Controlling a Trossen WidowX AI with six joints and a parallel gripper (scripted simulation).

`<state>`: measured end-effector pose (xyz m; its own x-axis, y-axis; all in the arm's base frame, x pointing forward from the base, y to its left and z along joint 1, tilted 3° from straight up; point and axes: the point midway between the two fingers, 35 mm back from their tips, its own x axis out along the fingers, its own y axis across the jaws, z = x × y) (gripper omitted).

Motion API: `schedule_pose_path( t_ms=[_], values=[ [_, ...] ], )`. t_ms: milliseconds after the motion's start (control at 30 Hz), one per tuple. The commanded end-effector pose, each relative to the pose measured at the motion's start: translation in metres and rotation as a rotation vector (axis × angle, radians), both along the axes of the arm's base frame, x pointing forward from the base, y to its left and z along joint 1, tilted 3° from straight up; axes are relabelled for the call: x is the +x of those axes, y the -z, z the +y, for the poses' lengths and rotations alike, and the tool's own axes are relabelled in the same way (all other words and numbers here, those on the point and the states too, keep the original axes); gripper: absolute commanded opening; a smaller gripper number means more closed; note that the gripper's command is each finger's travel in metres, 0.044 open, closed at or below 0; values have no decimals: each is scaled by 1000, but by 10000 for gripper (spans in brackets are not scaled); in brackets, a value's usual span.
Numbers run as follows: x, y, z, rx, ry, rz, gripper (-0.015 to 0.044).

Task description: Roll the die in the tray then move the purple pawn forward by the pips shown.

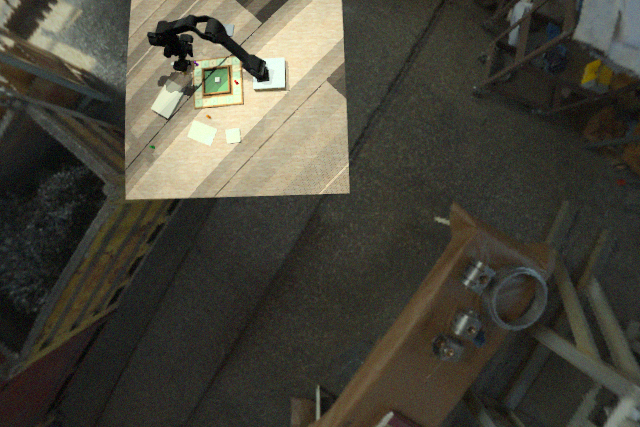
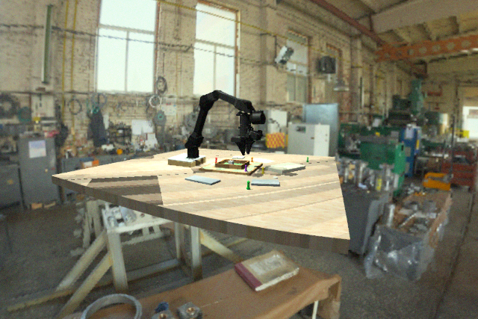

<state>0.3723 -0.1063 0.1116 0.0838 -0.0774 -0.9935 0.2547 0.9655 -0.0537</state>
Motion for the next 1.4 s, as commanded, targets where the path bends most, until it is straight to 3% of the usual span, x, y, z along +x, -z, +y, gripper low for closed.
schedule_pose_path(
  t_ms=[0,1367],
  values=[
    [14,14,-26,15,40,27,200],
    [13,70,-28,15,40,28,200]
  ],
)
